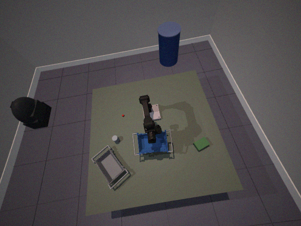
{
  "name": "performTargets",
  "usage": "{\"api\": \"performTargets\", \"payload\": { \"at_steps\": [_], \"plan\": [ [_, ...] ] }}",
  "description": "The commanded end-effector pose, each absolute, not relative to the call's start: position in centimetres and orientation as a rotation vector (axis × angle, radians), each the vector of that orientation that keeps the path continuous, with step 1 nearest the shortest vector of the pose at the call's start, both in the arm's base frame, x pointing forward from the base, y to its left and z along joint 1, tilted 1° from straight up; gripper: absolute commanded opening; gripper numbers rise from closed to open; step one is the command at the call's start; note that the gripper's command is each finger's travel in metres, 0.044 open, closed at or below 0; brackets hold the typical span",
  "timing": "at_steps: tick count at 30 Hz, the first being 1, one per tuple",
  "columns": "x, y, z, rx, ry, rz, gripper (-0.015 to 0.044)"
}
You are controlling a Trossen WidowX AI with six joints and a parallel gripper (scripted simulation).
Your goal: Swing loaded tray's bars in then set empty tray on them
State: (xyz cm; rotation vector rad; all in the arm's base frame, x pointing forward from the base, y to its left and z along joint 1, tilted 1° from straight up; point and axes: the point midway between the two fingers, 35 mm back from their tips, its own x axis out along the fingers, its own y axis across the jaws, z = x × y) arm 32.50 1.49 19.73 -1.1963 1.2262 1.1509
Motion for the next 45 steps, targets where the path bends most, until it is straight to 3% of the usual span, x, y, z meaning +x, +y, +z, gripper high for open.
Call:
{"api": "performTargets", "payload": {
  "at_steps": [1, 45],
  "plan": [
    [32.6, 1.5, 20.2, -1.204, 1.207, 1.140, 0.0000],
    [32.6, 1.4, 15.6, -1.204, 1.207, 1.140, 0.0000]
  ]
}}
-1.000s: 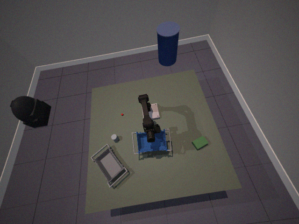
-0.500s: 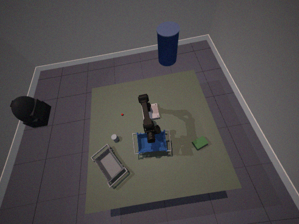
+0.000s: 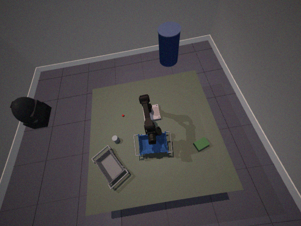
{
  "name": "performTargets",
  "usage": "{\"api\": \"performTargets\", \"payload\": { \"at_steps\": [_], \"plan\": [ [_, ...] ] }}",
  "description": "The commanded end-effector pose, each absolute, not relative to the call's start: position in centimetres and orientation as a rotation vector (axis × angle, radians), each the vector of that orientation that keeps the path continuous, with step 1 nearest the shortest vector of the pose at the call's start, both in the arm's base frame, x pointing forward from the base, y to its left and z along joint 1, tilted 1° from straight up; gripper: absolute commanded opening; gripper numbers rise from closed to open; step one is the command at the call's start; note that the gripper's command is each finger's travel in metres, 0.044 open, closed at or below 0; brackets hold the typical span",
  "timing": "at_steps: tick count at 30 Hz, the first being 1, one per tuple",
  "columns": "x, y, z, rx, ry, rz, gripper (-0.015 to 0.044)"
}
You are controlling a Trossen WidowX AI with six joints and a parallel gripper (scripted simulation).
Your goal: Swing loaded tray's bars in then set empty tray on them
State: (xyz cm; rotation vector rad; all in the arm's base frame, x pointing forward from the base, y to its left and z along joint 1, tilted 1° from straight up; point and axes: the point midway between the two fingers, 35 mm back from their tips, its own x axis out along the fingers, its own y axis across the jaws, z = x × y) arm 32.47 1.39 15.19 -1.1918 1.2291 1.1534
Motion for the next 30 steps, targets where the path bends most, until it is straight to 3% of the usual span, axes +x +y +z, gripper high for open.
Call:
{"api": "performTargets", "payload": {
  "at_steps": [1, 30],
  "plan": [
    [32.5, 1.4, 15.5, -1.204, 1.207, 1.140, 0.0000],
    [31.0, 1.4, 13.2, -1.203, 1.208, 1.141, 0.0000]
  ]
}}
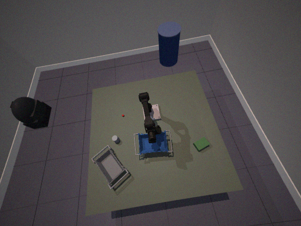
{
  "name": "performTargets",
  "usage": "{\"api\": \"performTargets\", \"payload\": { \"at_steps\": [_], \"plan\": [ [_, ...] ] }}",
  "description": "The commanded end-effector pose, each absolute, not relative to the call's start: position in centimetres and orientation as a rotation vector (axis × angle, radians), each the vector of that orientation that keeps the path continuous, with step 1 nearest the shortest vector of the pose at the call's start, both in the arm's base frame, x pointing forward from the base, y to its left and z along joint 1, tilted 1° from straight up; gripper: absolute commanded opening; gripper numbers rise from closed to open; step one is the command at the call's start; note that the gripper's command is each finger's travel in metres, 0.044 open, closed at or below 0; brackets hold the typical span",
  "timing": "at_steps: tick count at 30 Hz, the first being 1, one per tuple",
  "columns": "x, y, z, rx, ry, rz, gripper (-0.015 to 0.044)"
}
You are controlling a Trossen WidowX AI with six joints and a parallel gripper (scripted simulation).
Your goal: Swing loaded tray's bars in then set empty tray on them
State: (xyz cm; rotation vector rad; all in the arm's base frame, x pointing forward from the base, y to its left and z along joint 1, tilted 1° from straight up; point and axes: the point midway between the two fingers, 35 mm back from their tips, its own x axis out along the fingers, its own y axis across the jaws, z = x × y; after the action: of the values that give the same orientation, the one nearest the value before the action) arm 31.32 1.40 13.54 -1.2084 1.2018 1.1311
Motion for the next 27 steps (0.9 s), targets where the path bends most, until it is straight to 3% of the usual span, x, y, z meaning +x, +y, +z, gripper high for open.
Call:
{"api": "performTargets", "payload": {
  "at_steps": [1, 27],
  "plan": [
    [31.0, 1.4, 13.2, -1.203, 1.208, 1.141, 0.0000],
    [30.3, 1.5, 11.7, -1.203, 1.208, 1.141, 0.0000]
  ]
}}
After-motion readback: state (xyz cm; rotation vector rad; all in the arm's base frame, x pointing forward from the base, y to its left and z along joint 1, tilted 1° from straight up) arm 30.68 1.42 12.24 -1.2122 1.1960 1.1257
